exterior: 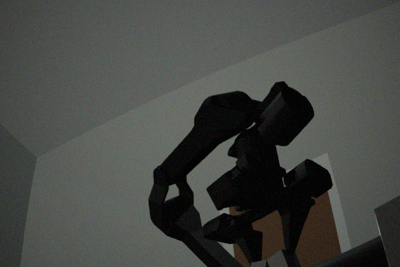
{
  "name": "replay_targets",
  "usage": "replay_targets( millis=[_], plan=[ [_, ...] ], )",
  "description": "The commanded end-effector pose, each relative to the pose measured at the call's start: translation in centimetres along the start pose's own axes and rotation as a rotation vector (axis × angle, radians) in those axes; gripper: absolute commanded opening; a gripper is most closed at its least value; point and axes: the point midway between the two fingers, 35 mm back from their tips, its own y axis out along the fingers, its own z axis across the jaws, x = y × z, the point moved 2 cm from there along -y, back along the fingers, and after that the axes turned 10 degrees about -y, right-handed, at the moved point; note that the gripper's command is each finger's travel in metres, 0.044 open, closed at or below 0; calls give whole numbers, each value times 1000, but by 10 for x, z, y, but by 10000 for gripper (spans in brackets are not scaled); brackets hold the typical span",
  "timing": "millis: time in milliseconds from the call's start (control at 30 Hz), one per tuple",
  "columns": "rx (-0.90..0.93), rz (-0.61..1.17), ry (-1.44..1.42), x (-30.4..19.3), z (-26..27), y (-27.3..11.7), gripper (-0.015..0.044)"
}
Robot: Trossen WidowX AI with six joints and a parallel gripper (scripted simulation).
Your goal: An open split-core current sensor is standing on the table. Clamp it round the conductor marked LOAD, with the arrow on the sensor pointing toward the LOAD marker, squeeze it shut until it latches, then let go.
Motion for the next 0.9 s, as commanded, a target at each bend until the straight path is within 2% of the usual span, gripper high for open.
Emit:
replay_targets(
  millis=[0, 867],
  plan=[
    [7, 0, 123, 3, 5, -1, 0],
    [9, 3, 1047, 21, 35, 5, 0]
  ],
)
